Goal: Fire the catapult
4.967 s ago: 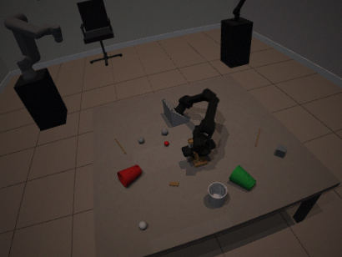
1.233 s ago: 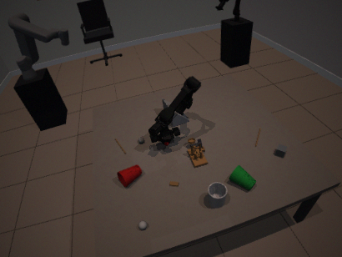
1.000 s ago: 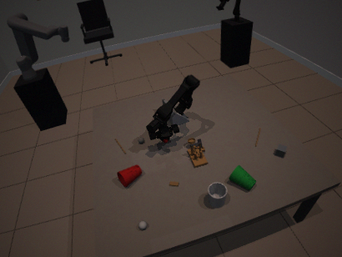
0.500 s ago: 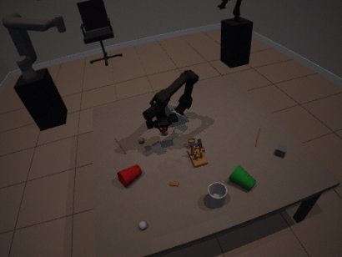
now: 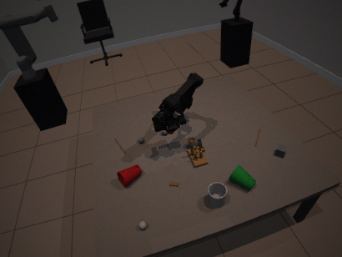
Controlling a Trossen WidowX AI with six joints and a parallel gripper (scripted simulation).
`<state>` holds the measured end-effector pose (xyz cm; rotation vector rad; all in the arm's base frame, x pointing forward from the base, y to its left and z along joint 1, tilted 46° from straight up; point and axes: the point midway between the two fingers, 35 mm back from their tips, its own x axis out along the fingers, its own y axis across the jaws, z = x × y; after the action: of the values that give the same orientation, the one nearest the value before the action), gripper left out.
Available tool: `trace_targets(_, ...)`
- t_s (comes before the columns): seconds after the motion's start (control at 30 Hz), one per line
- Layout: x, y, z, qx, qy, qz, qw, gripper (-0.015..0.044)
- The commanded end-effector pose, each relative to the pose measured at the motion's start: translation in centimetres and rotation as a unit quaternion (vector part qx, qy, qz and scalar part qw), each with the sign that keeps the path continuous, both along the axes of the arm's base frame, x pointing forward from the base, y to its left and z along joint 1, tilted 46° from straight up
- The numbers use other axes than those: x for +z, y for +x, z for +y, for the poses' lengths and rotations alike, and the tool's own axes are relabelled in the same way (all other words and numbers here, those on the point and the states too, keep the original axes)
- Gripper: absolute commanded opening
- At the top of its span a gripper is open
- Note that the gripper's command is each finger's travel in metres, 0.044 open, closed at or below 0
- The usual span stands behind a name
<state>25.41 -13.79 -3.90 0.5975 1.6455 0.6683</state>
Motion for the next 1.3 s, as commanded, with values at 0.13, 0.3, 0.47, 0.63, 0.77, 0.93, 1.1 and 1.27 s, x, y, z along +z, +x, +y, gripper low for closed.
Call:
trace_targets(0.13, 2.6, 2.7, 3.7, 0.029, -0.002, 0.028, 0.999, 0.0000)
trace_targets(0.3, 3.8, 3.8, 6.1, 0.048, -0.002, 0.049, 0.998, 0.0000)
trace_targets(0.47, 5.0, 4.6, 8.7, 0.067, -0.004, 0.070, 0.995, 0.0000)
trace_targets(0.63, 5.8, 5.1, 10.4, 0.081, -0.007, 0.084, 0.993, 0.0000)
trace_targets(0.77, 5.7, 5.1, 10.5, 0.081, -0.006, 0.084, 0.993, 0.0000)
trace_targets(0.93, 4.7, 5.0, 11.4, 0.083, -0.002, 0.086, 0.993, 0.0000)
trace_targets(1.1, 4.6, 5.0, 11.5, 0.083, -0.002, 0.086, 0.993, 0.0000)
trace_targets(1.27, 4.1, 5.0, 12.0, 0.083, -0.002, 0.086, 0.993, 0.0000)
